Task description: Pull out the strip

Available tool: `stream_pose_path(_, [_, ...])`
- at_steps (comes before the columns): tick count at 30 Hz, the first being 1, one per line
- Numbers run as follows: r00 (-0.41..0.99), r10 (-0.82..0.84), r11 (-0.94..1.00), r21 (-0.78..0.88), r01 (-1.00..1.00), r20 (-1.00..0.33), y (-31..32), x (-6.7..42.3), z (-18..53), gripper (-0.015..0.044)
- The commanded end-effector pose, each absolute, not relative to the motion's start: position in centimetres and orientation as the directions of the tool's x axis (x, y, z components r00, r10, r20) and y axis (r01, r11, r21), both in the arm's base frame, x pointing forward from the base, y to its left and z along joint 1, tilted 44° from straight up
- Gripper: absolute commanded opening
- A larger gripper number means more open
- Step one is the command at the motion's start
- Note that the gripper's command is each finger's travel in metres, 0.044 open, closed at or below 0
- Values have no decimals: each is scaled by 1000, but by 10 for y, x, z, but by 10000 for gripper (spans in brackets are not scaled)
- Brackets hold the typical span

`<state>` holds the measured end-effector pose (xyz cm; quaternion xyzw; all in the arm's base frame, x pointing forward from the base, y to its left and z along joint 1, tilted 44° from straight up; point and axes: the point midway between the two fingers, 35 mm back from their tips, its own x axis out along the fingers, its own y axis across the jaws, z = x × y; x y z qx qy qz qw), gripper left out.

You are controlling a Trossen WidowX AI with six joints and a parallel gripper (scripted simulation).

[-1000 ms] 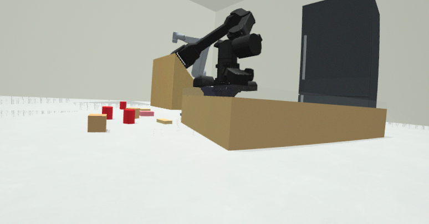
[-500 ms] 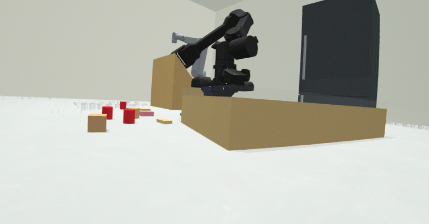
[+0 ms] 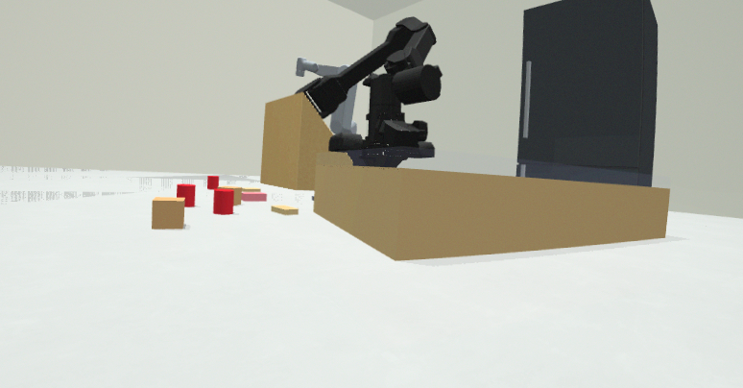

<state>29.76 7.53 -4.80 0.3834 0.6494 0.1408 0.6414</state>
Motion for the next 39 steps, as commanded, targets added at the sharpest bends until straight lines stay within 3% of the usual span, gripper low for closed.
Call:
stream_pose_path(1, [82, 686, 665, 668, 332, -723, 83, 281, -51, 0])
stream_pose_path(39, [80, 686, 665, 668, 334, -723, 95, 246, -45, 0])
